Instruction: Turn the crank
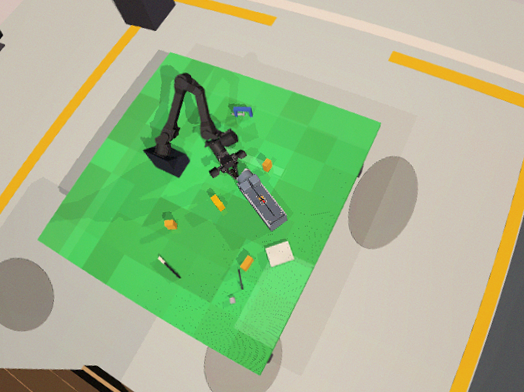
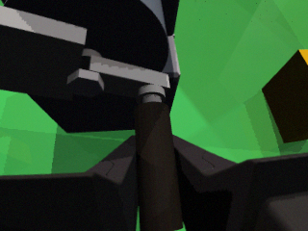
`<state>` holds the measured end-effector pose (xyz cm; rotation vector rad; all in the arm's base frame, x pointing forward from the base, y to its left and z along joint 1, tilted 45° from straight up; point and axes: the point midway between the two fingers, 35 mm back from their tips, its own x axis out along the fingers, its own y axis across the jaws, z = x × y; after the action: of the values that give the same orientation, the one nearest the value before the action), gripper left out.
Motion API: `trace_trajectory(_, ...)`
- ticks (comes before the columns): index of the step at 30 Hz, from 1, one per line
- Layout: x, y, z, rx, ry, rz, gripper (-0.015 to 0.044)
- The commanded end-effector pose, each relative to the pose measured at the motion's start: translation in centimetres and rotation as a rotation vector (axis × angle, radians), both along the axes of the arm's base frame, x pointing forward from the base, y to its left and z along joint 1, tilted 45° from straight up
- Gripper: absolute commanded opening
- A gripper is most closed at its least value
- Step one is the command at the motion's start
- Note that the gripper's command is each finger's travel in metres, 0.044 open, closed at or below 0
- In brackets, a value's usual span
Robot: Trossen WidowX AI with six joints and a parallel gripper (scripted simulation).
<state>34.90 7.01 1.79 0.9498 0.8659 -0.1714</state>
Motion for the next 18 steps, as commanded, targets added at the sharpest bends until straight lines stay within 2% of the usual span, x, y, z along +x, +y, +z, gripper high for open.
trace_trajectory(1,-0.3,-0.8,0.3,-0.005,0.000,-0.008,0.0000)
trace_trajectory(18,0.1,-2.2,3.0,-0.005,-0.001,-0.008,0.0000)
